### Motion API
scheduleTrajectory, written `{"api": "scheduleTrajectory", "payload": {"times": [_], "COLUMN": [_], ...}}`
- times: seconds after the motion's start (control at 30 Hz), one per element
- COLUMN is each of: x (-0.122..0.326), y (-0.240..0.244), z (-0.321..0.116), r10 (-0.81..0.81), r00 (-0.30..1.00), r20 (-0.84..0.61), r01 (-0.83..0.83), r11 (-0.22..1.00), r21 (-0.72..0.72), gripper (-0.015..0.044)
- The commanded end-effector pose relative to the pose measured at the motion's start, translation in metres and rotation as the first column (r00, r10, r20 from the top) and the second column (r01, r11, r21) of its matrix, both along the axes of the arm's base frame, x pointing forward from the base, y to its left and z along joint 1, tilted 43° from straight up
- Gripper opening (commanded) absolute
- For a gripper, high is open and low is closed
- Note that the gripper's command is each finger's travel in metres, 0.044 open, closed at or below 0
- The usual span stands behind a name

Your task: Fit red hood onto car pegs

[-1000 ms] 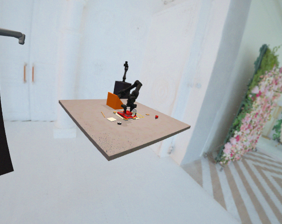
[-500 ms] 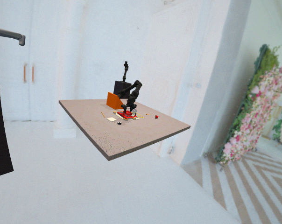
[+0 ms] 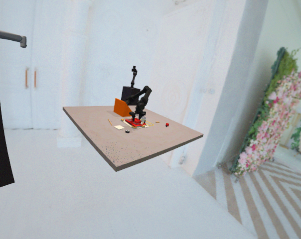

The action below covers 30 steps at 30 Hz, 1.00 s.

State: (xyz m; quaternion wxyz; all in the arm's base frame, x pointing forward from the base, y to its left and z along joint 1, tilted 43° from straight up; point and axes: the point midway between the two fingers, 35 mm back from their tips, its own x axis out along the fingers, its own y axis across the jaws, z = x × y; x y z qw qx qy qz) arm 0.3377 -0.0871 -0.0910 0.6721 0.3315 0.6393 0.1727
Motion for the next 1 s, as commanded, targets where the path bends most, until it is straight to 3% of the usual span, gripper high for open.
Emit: {"api": "scheduleTrajectory", "payload": {"times": [0.0,0.97], "x": [0.0006,0.0012], "y": [0.0017,0.0054], "z": [-0.0013,-0.0056], "r10": [-0.004,-0.004], "r00": [1.0,1.0], "r20": [0.0,-0.001], "r01": [0.004,0.004], "r11": [1.0,1.0], "r21": [0.004,0.004], "gripper": [0.0,0.0]}}
